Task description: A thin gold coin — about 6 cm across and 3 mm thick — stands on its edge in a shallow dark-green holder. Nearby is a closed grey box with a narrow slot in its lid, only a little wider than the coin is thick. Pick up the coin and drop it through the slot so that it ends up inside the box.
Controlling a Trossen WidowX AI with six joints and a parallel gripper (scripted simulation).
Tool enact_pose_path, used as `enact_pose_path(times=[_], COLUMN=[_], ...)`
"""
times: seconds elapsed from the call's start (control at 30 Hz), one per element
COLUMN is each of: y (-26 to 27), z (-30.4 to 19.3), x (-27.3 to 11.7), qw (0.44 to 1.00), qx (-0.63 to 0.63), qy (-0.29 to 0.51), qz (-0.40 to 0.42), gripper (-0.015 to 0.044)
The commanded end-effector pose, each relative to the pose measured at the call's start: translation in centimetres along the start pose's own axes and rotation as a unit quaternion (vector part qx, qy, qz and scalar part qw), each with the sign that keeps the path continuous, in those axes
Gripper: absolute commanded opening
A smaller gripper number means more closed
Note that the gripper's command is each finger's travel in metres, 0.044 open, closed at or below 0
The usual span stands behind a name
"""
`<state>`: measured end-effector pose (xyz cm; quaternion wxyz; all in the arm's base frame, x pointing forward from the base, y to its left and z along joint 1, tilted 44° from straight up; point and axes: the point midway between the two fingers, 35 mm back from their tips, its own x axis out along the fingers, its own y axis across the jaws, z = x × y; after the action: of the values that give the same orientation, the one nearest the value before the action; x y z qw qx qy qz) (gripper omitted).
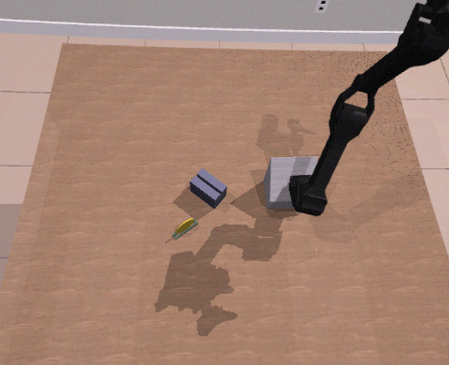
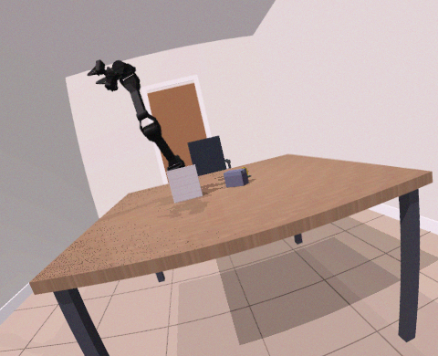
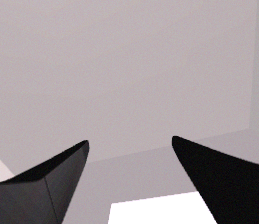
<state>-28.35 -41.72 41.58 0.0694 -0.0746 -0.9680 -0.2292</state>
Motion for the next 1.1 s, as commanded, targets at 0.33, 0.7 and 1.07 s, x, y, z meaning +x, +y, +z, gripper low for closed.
enact_pose_path(times=[0.33, 0.7, 1.07], y=[13.6, 29.1, 42.6], z=[-4.3, -5.4, -4.7], x=[4.2, 5.7, 1.8], qw=[0.987, 0.927, 0.832], qx=[0.132, 0.292, 0.413], qy=[0.046, 0.120, 0.213], qz=[0.082, 0.203, 0.303], gripper=[0.0161, 0.0161, 0.0161])
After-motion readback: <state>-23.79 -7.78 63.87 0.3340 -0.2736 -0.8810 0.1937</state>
